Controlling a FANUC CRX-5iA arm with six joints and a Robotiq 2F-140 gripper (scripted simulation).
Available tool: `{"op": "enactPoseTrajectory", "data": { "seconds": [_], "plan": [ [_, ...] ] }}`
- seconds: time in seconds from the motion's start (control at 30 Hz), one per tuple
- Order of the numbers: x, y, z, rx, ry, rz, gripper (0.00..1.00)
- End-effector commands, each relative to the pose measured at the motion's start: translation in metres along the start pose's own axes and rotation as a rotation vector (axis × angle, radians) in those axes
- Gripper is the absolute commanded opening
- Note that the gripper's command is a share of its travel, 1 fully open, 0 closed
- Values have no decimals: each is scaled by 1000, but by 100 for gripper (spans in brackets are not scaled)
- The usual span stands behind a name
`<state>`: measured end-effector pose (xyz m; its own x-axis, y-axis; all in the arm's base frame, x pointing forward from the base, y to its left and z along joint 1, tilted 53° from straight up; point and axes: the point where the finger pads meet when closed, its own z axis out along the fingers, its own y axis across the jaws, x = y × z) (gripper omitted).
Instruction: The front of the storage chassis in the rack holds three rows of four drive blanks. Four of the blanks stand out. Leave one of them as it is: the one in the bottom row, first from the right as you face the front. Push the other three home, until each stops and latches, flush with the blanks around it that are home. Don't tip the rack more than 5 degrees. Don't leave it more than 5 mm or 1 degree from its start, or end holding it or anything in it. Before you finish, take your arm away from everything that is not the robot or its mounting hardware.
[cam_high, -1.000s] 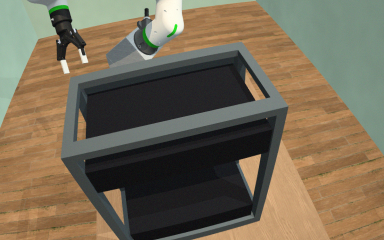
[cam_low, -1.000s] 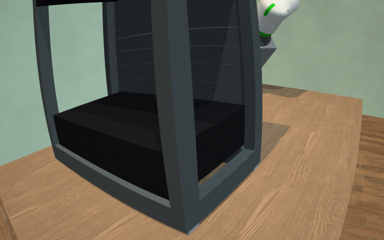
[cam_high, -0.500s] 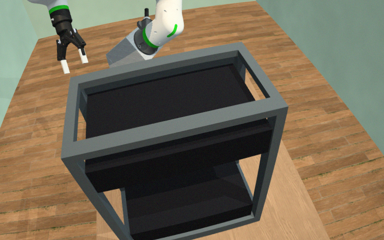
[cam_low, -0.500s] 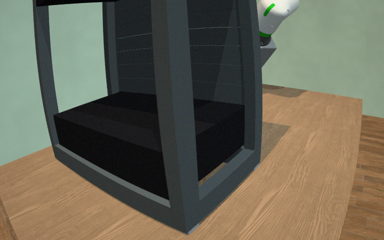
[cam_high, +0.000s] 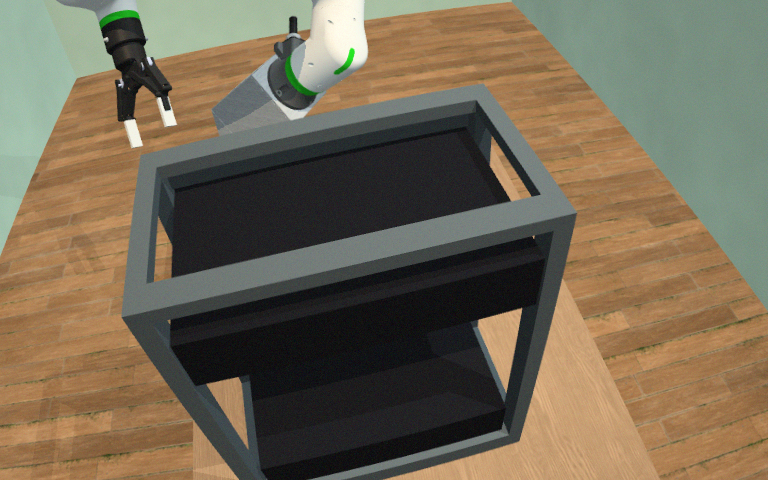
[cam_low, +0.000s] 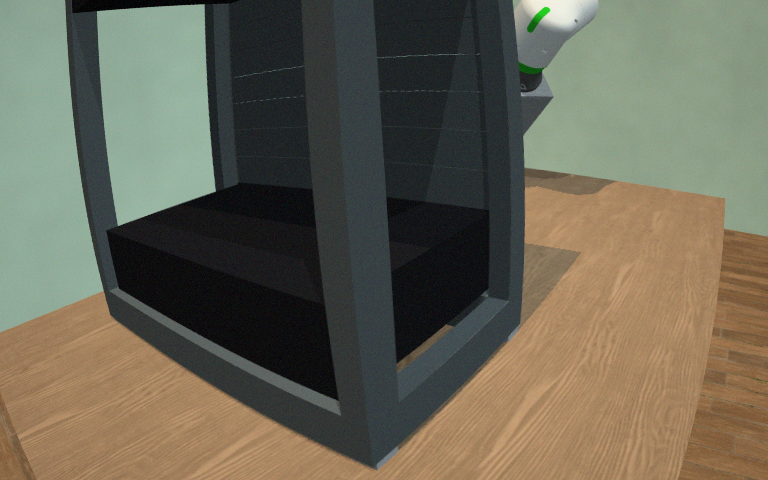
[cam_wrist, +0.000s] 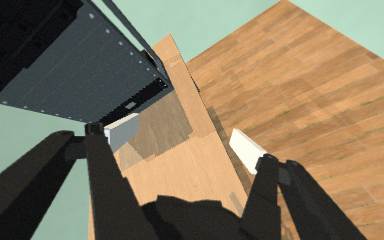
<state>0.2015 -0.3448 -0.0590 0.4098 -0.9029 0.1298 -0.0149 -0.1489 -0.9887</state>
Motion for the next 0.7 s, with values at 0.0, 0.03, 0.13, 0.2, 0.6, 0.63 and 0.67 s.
{"op": "enactPoseTrajectory", "data": {
  "seconds": [0.0,0.03,0.13,0.2,0.6,0.63,0.67],
  "plan": [
    [0,-2,1,4,4,26,100],
    [0,-3,1,5,5,35,100],
    [0,-4,1,7,7,45,100],
    [0,-6,2,10,10,66,100],
    [-1,-21,7,40,32,236,100],
    [-1,-21,7,40,32,236,100],
    [-1,-21,7,40,32,236,100]
  ]
}}
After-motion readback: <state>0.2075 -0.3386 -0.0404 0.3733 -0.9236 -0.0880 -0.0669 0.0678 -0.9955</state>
